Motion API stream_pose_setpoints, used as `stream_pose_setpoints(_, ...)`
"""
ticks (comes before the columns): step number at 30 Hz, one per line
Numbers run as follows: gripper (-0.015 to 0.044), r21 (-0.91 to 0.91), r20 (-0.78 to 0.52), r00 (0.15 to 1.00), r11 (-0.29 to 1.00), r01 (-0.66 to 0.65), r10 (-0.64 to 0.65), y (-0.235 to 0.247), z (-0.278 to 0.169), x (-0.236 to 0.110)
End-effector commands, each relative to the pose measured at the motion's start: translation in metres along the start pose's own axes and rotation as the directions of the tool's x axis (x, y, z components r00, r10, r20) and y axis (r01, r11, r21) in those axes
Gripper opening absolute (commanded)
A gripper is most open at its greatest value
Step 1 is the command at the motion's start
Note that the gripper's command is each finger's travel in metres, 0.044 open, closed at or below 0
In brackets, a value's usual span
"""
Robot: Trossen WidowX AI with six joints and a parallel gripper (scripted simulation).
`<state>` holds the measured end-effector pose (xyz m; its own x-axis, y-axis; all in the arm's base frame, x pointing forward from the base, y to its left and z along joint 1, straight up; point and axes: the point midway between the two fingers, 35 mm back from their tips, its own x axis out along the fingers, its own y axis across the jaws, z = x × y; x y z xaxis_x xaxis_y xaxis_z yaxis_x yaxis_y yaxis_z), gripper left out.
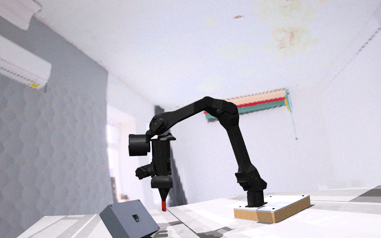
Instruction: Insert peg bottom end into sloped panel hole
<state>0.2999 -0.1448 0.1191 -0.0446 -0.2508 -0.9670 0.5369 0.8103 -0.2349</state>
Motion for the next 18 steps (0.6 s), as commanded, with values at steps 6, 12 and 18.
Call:
stream_pose_setpoints(6,0.0000,-0.128,0.017,0.999,0.991,0.034,-0.032,0.008,0.002,0.000)
stream_pose_setpoints(12,0.0000,-0.211,0.032,0.998,0.976,0.058,-0.052,0.014,0.003,-0.002)
stream_pose_setpoints(18,0.0000,-0.293,0.047,0.996,0.953,0.082,-0.071,0.020,0.003,-0.004)
